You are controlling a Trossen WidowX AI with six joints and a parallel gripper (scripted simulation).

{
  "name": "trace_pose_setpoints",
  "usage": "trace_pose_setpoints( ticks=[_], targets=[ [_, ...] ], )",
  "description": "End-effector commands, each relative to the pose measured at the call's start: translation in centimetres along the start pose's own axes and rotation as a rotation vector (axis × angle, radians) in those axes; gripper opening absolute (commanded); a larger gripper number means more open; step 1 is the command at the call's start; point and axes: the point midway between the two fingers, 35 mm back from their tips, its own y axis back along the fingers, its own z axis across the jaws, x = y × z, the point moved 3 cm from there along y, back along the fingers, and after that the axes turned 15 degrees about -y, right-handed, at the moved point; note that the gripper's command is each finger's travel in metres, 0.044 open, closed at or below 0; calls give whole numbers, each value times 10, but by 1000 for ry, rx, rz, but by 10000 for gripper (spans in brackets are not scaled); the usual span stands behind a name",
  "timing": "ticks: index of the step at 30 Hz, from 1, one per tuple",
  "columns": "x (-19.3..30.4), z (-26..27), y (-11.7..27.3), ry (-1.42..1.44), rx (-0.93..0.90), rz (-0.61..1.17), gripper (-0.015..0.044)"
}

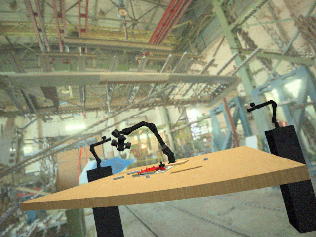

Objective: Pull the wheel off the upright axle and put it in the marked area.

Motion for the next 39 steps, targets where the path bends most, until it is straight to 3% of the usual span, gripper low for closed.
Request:
trace_pose_setpoints(
  ticks=[1,4,22,39],
  targets=[
    [-1,0,1,-1,1,-2,374],
    [-10,-2,9,-23,15,-36,300],
    [-126,6,148,-253,43,-518,300],
    [-199,82,306,-332,-207,-893,300]
  ],
)
